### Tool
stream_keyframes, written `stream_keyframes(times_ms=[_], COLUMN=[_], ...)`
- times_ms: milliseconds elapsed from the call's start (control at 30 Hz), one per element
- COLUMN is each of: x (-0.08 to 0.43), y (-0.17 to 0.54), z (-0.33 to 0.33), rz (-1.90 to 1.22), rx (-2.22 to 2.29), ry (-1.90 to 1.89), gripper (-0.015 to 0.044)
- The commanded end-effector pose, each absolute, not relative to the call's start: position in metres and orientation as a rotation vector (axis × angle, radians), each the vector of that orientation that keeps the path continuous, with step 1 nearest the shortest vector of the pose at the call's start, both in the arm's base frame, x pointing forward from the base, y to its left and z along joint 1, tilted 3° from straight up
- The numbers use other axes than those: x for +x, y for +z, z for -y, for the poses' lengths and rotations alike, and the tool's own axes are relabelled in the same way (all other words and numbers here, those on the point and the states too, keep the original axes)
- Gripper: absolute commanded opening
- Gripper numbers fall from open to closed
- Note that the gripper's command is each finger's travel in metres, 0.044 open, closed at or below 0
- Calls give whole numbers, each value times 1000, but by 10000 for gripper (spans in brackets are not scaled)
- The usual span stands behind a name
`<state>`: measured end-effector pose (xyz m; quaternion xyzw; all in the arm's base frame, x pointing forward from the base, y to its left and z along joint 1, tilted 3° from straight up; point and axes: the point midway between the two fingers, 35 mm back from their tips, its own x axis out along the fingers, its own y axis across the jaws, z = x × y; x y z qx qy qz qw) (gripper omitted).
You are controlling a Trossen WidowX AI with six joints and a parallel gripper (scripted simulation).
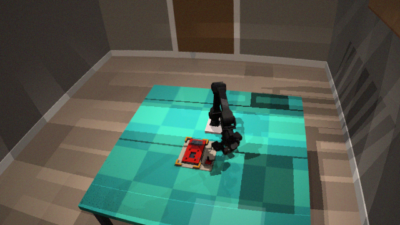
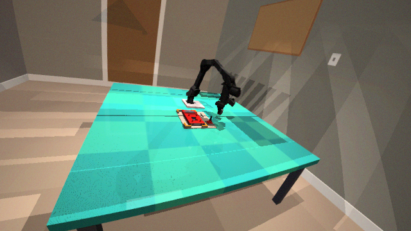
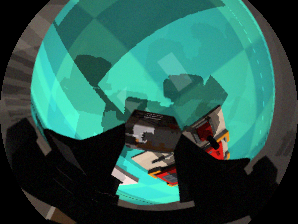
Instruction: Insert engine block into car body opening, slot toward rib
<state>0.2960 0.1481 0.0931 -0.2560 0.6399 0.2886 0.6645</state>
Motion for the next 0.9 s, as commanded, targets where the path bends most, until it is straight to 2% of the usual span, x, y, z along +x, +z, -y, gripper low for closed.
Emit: stream_keyframes(times_ms=[0, 867], x=[295, 295], y=[85, 38], z=[-148, -150], rz=[-1452, -1452], rx=[-580, -580], ry=[653, 654], gripper=[0, 0])
